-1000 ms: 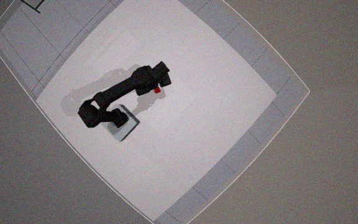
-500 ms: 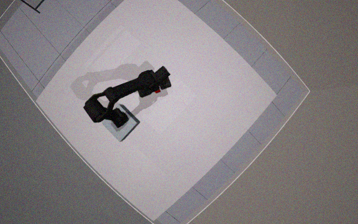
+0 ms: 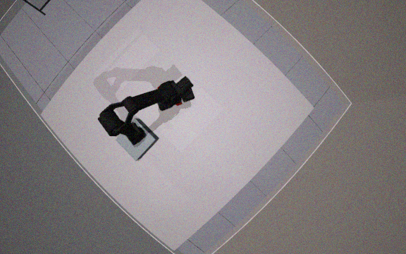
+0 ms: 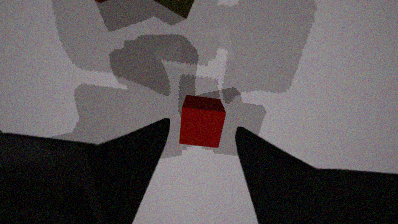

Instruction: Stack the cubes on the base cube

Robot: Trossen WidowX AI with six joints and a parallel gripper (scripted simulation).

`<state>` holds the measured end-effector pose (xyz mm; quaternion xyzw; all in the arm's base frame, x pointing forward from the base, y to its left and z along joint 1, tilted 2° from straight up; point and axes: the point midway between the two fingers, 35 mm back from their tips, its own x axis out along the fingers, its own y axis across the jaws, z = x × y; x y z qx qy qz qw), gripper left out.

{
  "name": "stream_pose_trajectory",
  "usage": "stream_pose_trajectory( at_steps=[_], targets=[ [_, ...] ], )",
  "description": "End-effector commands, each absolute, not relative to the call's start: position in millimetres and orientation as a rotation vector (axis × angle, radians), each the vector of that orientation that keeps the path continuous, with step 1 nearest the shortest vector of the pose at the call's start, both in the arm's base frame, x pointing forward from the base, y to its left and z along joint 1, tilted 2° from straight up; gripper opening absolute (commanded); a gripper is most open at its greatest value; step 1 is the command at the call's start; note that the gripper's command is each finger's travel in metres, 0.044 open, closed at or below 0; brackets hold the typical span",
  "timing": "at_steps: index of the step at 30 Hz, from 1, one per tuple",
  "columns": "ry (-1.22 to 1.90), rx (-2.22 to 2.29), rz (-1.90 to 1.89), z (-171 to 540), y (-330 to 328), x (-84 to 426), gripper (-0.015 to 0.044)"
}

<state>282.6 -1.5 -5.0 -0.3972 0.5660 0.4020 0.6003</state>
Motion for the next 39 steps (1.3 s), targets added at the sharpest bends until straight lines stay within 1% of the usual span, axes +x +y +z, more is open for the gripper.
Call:
stream_pose_trajectory(
  at_steps=[1,7,13,26,39],
  targets=[
    [1.316,-0.917,0.933,-13,-1,282,0.0265],
    [1.316,-0.917,0.933,-20,-1,282,0.0265],
    [1.316,-0.917,0.933,-20,-1,282,0.0108],
    [1.315,-0.907,0.934,-4,0,284,0.0105],
    [1.315,-0.912,0.933,35,-2,286,0.0105]
  ],
)
